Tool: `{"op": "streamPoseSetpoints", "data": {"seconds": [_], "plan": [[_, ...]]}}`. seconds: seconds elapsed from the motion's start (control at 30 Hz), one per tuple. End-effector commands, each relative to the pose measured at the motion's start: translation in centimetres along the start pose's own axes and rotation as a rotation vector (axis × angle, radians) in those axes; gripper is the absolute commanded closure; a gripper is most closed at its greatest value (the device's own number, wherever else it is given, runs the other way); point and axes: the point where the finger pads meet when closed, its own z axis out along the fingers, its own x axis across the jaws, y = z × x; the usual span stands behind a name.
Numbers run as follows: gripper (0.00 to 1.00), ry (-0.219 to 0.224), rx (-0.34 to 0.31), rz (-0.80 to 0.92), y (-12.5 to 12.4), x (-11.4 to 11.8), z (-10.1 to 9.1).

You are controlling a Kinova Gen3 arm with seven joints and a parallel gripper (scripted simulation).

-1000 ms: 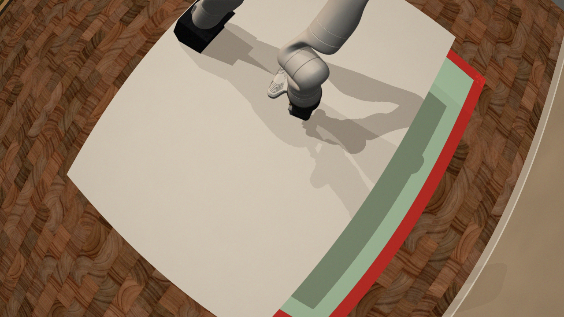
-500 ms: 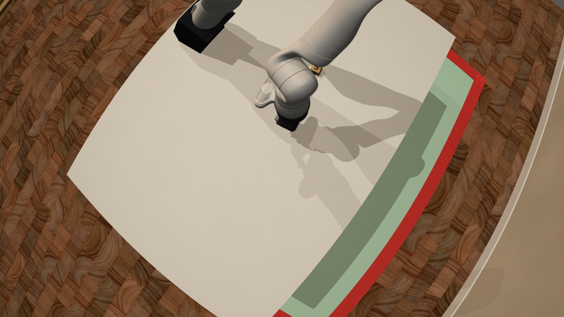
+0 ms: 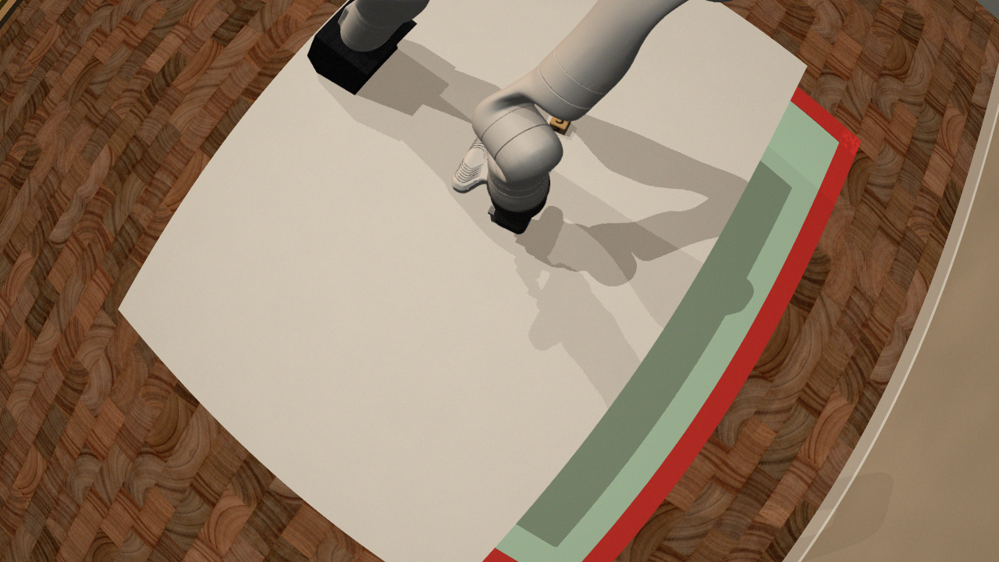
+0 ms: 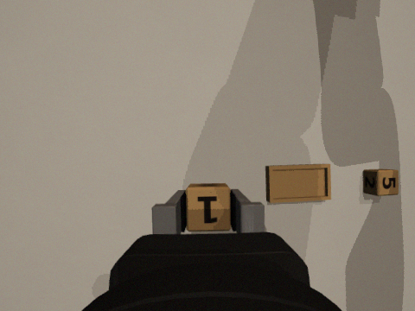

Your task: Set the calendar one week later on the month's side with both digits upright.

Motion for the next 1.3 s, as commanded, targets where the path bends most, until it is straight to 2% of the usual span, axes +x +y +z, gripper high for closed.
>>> {"op": "streamPoseSetpoints", "data": {"seconds": [0.0,0.27,0.63,0.7,1.0,1.27], "plan": [[0.43,-0.002,0.006,0.002,-0.2,-0.1,0.4],[0.43,-0.002,0.006,0.002,-0.2,-0.1,1.7],[0.43,-0.002,0.006,0.002,-0.2,-0.1,5.4],[0.43,-0.002,0.006,0.002,-0.2,-0.1,5.4],[0.43,-0.002,0.006,0.002,-0.3,-0.1,8.3],[0.43,-0.002,0.006,0.002,-0.3,-0.2,9.0]]}}
